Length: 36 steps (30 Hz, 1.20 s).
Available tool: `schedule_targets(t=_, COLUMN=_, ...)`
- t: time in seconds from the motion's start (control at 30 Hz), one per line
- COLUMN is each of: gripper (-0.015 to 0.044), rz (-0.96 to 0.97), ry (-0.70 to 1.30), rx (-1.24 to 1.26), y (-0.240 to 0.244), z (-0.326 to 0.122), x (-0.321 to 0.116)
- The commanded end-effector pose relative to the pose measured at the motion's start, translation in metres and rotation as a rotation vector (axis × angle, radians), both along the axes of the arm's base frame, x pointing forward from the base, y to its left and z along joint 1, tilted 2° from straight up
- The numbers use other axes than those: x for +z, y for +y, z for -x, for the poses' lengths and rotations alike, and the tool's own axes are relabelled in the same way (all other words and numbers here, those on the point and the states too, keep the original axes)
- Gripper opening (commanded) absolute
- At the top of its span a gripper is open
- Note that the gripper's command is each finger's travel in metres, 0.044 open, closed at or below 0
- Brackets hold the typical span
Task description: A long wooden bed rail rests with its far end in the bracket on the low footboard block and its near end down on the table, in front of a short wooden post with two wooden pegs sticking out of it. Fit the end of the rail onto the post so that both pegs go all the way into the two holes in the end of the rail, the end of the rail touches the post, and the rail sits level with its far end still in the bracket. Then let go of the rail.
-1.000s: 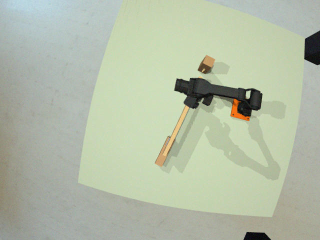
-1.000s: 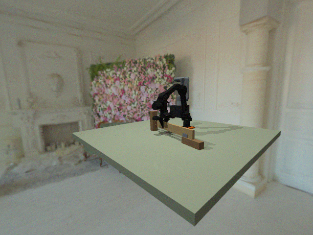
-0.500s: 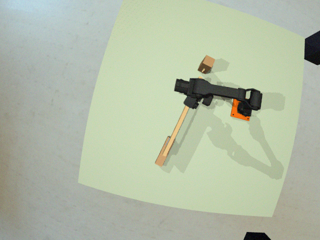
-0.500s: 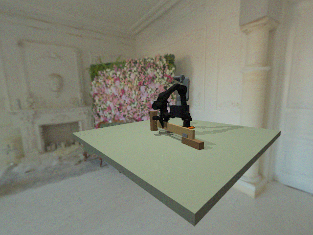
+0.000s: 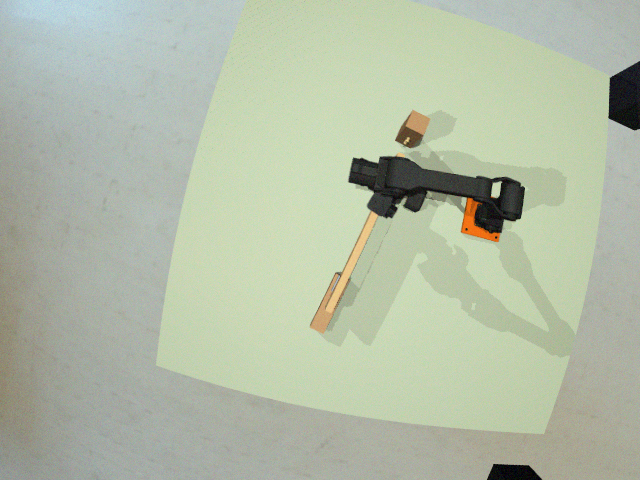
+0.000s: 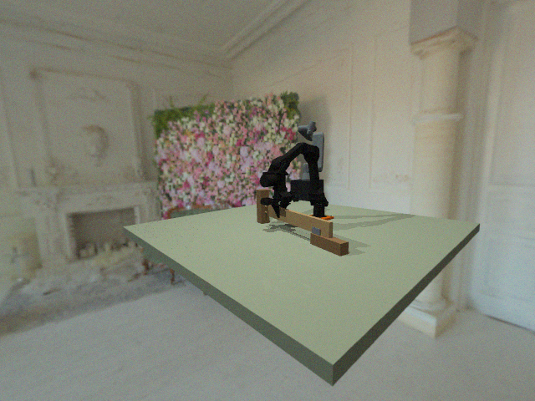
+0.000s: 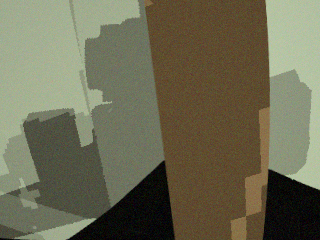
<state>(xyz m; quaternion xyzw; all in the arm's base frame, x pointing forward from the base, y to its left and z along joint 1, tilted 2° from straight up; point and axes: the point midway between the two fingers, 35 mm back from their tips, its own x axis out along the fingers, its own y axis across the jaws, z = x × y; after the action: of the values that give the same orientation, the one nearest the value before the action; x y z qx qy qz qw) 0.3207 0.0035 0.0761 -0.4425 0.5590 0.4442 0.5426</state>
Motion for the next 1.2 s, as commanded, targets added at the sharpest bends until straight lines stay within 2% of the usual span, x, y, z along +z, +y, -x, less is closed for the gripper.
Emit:
schedule_targets(t=0.0, gripper=0.0, rz=-0.004, ry=-0.005, rx=-0.003, y=0.0016, z=-0.0006, x=0.0002)
schedule_targets(t=1.17, gripper=0.0, rz=-0.004, ry=-0.005, rx=-0.003, y=0.0025, z=-0.0009, x=0.0029)
